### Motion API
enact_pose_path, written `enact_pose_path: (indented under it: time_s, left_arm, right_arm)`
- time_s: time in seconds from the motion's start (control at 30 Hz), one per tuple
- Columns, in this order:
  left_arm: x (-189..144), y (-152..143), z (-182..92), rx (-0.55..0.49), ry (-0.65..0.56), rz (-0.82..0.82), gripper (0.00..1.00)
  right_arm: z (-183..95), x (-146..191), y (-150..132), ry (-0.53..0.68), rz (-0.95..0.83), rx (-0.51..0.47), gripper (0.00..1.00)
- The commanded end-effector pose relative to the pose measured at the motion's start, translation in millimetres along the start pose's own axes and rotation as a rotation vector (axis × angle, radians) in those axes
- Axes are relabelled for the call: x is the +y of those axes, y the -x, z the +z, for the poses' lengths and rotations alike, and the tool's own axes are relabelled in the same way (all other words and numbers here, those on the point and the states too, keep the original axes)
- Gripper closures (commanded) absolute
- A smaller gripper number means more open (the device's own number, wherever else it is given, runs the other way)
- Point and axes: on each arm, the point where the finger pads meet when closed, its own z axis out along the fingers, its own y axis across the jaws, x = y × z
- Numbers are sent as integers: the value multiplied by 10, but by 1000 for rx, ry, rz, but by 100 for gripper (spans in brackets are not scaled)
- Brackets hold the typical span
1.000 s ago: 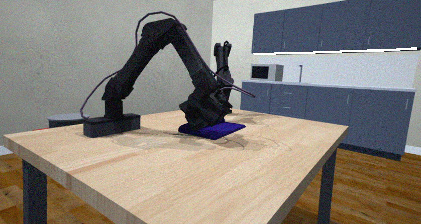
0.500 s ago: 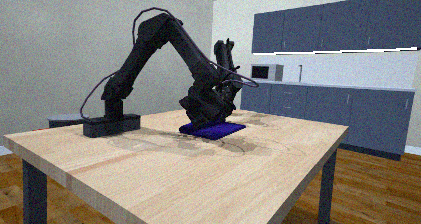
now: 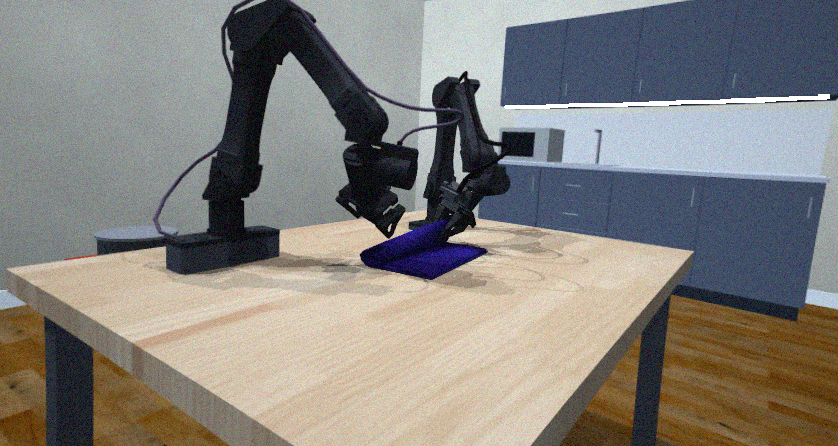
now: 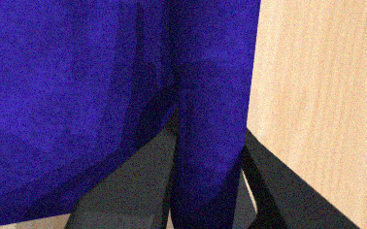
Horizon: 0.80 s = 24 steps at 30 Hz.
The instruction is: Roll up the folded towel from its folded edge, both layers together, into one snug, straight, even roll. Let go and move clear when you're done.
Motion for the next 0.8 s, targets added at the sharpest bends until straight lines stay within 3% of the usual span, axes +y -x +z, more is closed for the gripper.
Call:
enact_pose_path:
  time_s: [0.0,0.2,0.37,0.77]
  left_arm:
    - [-126,-12,-6,17,-148,-66,73]
    - [-131,-3,-17,18,-257,-161,73]
    - [-134,3,-23,18,-320,-215,73]
    - [-118,-25,10,19,-349,-241,73]
  right_arm:
    - [27,-116,79,-249,-118,-34,8]
    - [101,7,130,-465,-282,-40,5]
    - [139,71,156,-578,-367,-43,3]
    - [110,50,181,-599,-383,-44,2]
